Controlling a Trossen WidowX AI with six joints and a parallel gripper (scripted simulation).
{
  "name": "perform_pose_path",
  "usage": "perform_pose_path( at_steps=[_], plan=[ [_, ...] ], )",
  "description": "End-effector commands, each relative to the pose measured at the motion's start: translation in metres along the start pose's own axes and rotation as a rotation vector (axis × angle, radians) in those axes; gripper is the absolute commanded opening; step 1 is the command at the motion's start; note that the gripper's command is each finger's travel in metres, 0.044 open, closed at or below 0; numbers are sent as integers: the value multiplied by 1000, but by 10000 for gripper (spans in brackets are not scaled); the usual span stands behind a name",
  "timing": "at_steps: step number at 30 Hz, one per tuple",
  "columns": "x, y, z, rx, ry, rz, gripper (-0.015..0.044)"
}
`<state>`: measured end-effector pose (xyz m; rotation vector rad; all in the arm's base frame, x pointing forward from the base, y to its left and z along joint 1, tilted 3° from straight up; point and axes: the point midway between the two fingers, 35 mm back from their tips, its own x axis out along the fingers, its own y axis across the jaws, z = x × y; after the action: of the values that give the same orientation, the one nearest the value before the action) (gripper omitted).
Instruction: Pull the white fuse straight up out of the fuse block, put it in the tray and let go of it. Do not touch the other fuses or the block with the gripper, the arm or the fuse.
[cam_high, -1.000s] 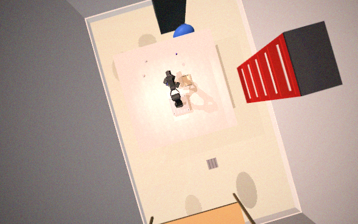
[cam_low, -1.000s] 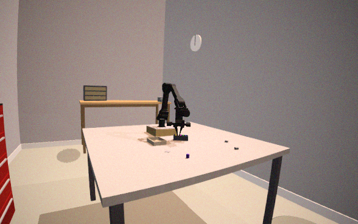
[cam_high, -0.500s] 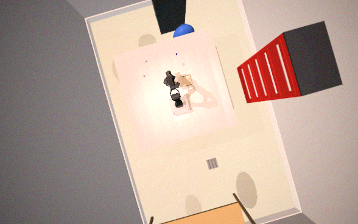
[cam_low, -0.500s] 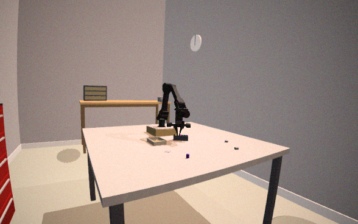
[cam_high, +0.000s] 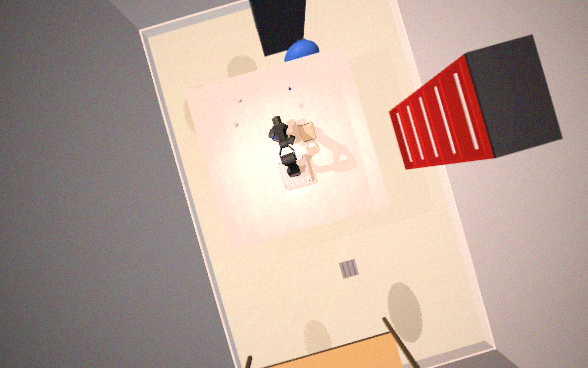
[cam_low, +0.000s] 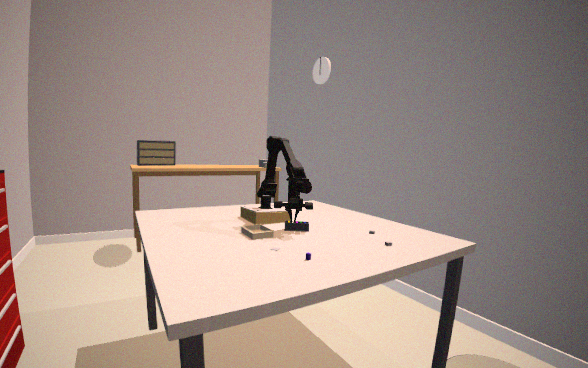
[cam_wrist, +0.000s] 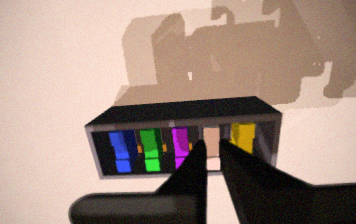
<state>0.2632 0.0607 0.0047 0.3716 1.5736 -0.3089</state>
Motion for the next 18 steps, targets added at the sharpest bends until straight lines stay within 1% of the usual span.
perform_pose_path(
  at_steps=[1, 18],
  plan=[
    [-2, 0, 0, 0, -1, 0, 0],
    [-10, 0, 1, -1, -1, -1, 0]
  ],
)
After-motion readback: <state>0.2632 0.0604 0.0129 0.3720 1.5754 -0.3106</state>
